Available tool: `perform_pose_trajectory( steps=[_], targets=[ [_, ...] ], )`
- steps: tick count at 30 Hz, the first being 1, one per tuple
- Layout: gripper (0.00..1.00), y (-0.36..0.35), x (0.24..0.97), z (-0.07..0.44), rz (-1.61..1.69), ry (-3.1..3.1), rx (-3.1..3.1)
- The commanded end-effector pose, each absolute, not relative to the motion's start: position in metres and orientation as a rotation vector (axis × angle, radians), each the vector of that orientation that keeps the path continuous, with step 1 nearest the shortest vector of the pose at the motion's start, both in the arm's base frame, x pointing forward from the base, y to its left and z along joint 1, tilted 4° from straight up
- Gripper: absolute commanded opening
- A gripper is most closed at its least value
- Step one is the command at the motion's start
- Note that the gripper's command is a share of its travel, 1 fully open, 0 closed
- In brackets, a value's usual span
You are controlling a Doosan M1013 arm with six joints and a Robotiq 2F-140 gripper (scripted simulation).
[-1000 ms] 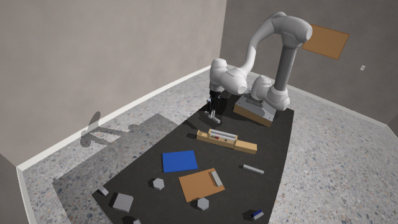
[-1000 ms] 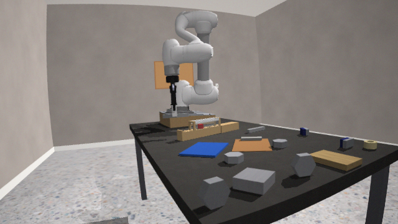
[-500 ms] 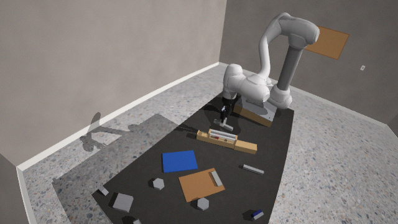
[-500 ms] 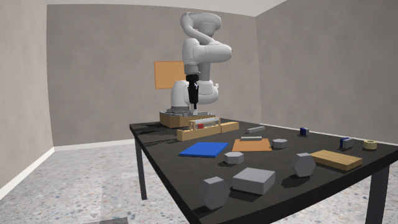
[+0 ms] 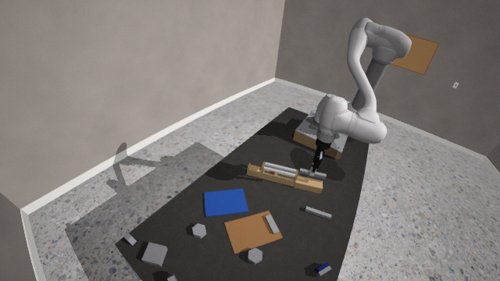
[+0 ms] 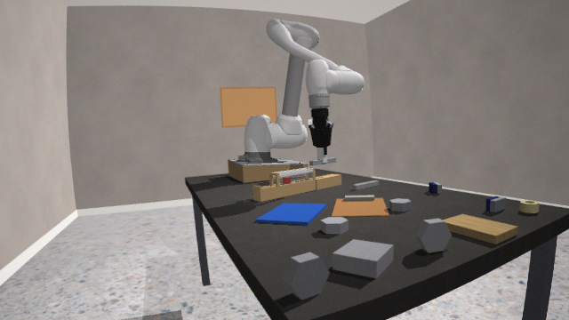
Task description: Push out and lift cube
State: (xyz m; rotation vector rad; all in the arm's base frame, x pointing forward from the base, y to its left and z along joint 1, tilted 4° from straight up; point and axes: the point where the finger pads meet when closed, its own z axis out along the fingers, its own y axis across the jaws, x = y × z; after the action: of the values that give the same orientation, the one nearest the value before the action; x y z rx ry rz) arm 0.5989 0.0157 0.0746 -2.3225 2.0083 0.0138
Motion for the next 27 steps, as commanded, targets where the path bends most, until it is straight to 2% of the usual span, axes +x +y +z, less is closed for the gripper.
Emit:
perform_pose_trajectory(
  steps=[1, 5, 27],
  targets=[
    [0.0, 0.022, 0.601, 0.066, 0.007, 2.004, -2.329],
    [0.0, 0.023, 0.602, 0.047, 0.007, 2.004, -2.329],
    [0.0, 0.025, 0.603, 0.022, 0.007, 2.004, -2.329]
  ],
)
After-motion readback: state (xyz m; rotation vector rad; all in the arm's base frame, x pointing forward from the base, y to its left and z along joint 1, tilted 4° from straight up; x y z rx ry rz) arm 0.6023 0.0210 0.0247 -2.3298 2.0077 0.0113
